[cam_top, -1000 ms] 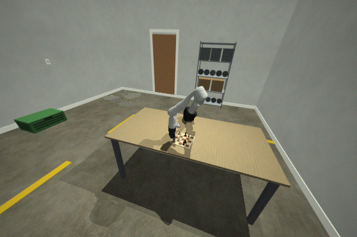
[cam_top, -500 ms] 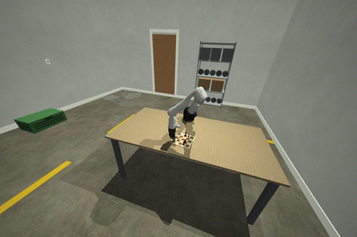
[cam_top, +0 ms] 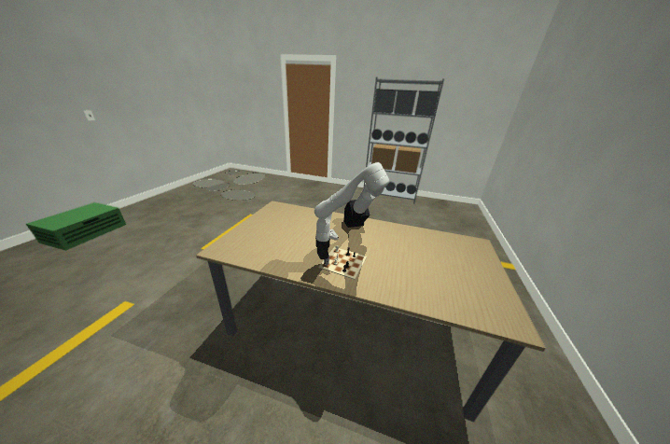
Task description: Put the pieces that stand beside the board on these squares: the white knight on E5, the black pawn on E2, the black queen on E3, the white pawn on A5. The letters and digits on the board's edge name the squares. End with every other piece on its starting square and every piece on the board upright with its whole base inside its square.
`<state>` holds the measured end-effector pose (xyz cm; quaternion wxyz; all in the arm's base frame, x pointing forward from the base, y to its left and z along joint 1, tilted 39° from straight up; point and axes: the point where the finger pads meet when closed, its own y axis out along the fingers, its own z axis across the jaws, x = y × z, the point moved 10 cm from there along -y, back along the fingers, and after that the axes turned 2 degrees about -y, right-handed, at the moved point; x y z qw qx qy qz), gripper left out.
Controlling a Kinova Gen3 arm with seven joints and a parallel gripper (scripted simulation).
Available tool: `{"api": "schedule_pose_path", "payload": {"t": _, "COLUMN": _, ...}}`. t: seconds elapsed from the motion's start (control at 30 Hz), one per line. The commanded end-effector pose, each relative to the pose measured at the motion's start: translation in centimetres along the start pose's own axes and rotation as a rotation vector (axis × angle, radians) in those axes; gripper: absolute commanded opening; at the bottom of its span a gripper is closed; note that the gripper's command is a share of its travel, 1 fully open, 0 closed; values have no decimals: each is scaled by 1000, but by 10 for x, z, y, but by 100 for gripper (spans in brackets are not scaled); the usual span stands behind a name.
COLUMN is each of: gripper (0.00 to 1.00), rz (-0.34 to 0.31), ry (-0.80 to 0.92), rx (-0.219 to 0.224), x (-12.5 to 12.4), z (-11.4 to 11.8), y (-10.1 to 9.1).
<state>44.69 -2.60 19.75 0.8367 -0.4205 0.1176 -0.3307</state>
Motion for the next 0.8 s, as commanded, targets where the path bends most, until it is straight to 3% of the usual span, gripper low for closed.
{"api": "schedule_pose_path", "payload": {"t": 0.0, "gripper": 0, "rz": -2, "ry": 0, "rx": 1, "x": 0, "z": 0, "y": -1}}
{"api": "schedule_pose_path", "payload": {"t": 0.77, "gripper": 0, "rz": -2, "ry": 0, "rx": 1, "x": 0, "z": 0, "y": 2}}
